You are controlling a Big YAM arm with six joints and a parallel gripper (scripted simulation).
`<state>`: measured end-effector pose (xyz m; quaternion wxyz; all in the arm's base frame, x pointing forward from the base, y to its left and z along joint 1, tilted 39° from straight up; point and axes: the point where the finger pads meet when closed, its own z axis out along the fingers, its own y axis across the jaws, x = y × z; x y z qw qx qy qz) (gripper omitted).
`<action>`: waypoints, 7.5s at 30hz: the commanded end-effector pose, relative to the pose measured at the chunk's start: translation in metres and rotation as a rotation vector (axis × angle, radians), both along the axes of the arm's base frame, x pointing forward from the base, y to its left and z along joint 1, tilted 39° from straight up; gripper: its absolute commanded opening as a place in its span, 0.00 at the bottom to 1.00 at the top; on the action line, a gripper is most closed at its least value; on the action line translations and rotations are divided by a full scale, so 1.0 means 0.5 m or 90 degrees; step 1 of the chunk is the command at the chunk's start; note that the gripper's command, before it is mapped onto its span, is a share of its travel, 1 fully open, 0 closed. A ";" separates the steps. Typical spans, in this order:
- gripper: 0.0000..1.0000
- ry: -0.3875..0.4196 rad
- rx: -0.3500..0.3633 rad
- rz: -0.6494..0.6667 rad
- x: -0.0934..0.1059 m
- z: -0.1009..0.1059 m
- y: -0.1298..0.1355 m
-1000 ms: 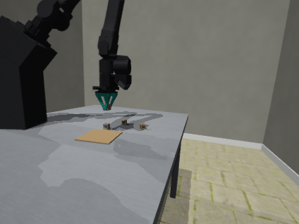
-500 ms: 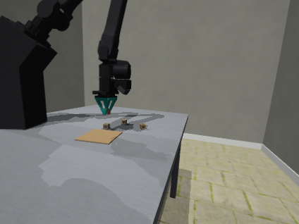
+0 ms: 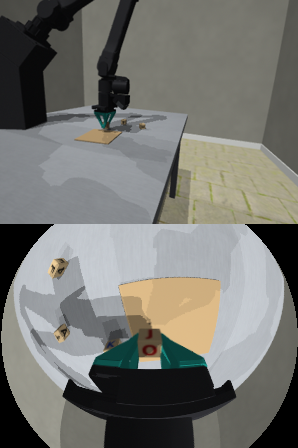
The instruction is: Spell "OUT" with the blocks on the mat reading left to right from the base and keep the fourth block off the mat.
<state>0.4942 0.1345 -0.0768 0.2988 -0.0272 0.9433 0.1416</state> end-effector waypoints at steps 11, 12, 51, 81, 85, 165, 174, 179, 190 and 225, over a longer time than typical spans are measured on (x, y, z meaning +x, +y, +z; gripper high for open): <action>0.20 -0.025 0.010 0.000 0.031 0.001 0.027; 0.20 -0.025 0.010 0.000 0.031 0.001 0.027; 0.20 -0.025 0.001 0.007 0.034 0.000 0.017; 0.20 -0.023 0.001 0.002 0.034 -0.006 0.003; 0.20 -0.023 0.001 0.002 0.034 -0.006 0.003; 0.24 -0.016 0.002 -0.003 0.037 -0.026 -0.001; 0.35 -0.016 0.002 -0.003 0.037 -0.026 -0.001; 0.39 -0.016 0.002 -0.003 0.037 -0.026 -0.001; 0.68 -0.016 0.002 -0.003 0.037 -0.026 -0.001; 0.68 -0.012 -0.001 -0.002 0.007 0.015 -0.015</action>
